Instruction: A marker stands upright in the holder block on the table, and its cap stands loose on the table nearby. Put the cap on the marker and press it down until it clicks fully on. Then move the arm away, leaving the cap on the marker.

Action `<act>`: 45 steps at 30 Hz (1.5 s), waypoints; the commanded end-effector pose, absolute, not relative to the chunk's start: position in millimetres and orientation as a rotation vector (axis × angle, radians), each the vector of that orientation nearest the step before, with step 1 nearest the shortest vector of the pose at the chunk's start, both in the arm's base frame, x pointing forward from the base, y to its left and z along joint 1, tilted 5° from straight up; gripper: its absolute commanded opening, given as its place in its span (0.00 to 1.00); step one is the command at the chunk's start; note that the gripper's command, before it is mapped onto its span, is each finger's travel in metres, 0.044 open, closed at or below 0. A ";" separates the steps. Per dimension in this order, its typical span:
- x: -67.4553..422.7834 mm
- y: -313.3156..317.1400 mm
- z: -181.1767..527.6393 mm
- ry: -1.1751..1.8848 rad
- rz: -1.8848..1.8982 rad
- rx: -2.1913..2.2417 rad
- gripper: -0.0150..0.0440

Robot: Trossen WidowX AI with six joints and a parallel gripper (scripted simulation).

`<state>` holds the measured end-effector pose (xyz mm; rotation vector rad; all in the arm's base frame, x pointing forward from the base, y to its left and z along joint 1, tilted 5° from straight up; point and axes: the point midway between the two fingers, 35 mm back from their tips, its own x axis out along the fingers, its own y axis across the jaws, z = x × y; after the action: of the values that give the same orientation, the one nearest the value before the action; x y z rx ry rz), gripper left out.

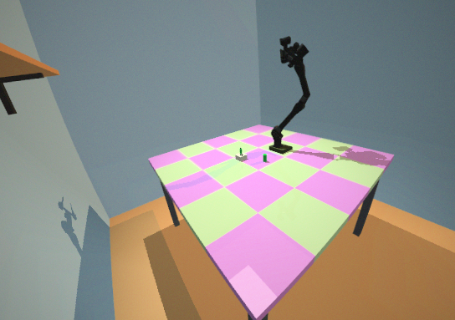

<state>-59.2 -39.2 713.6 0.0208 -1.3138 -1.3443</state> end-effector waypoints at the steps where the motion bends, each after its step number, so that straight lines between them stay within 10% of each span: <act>1: -58.3 -41.8 712.8 -1.306 -1.344 0.027 0.89; 6: -28.5 -106.7 687.8 -1.103 -1.325 0.173 0.67; 21: 139.6 -222.4 548.4 -0.364 -1.094 0.519 0.66; 45: 303.7 -96.8 269.9 0.801 -0.562 0.515 0.66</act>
<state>299.0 -122.2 306.7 0.5368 0.6509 -0.6279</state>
